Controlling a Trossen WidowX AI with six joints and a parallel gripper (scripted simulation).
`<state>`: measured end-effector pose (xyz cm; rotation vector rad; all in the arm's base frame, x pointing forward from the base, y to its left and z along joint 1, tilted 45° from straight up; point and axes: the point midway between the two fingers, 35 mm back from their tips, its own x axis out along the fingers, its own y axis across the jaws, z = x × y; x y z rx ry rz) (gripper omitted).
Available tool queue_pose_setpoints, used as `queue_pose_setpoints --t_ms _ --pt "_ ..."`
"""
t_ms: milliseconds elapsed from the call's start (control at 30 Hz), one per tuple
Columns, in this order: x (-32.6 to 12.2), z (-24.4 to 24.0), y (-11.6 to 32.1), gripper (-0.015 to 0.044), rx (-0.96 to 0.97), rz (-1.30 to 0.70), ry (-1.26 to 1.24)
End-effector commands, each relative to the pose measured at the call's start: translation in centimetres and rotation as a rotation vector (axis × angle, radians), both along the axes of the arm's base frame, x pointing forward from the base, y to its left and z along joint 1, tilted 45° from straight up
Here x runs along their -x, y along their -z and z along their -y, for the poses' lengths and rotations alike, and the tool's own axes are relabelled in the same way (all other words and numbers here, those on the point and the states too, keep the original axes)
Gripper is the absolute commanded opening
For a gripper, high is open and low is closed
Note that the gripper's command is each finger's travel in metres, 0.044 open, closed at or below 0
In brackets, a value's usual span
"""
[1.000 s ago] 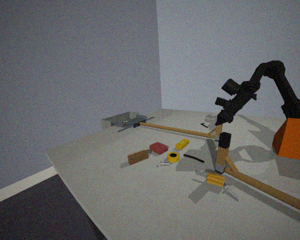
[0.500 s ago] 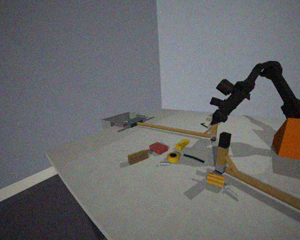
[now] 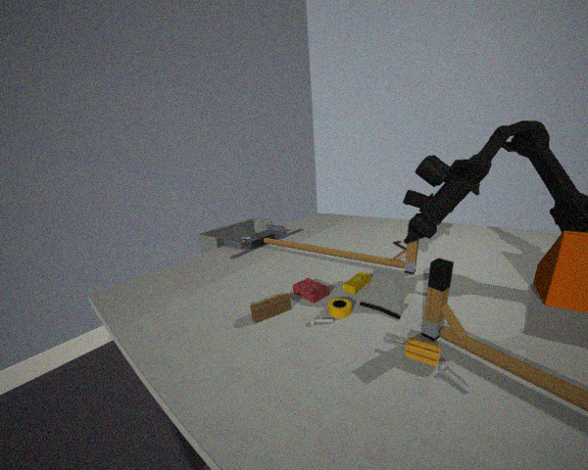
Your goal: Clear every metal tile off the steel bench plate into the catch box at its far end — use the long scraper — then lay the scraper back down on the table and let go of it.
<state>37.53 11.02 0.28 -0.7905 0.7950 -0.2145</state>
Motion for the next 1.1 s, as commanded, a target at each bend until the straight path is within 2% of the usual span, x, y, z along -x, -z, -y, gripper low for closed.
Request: queue_pose_setpoints --t_ms 0,1067 --pt "-0.8 -0.1 -0.4 0.0 -0.009 0.009 -0.003" --pt "-5.1 -1.6 0.2 0.0 -0.01 0.011 -0.004"
